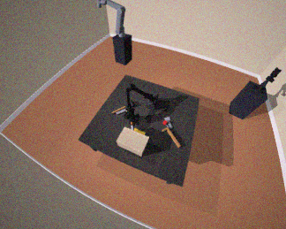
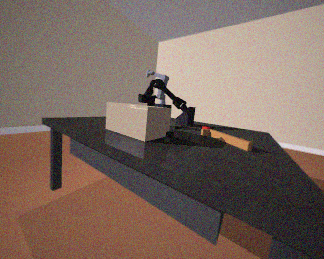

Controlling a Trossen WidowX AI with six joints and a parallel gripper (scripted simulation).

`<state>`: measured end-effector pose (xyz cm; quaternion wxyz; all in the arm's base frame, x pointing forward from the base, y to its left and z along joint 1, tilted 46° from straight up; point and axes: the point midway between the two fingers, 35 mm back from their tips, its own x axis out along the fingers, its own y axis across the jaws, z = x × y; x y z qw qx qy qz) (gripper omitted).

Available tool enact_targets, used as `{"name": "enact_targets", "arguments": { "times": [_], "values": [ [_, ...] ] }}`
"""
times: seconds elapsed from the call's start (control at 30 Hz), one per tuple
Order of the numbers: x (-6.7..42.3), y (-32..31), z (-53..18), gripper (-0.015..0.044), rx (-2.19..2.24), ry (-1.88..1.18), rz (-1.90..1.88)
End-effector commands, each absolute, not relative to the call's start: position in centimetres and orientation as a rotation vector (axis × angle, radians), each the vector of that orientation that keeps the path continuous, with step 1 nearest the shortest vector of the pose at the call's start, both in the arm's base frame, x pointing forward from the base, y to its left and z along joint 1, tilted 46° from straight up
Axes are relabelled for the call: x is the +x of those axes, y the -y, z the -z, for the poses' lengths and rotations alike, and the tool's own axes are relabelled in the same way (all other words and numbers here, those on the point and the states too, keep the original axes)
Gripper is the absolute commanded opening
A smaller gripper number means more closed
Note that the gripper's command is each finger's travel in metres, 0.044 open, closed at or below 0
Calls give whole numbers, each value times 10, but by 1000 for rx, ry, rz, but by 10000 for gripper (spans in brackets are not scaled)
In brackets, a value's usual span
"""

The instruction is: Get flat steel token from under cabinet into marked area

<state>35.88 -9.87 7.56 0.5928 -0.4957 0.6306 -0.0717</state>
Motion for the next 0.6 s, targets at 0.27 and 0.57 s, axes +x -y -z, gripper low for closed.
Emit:
{"name": "enact_targets", "arguments": {
  "times": [0.27,0.57],
  "values": [
    [350,92,-65,0,-1149,-1472,152],
    [346,88,-59,0,-1149,-1473,151]
  ]
}}
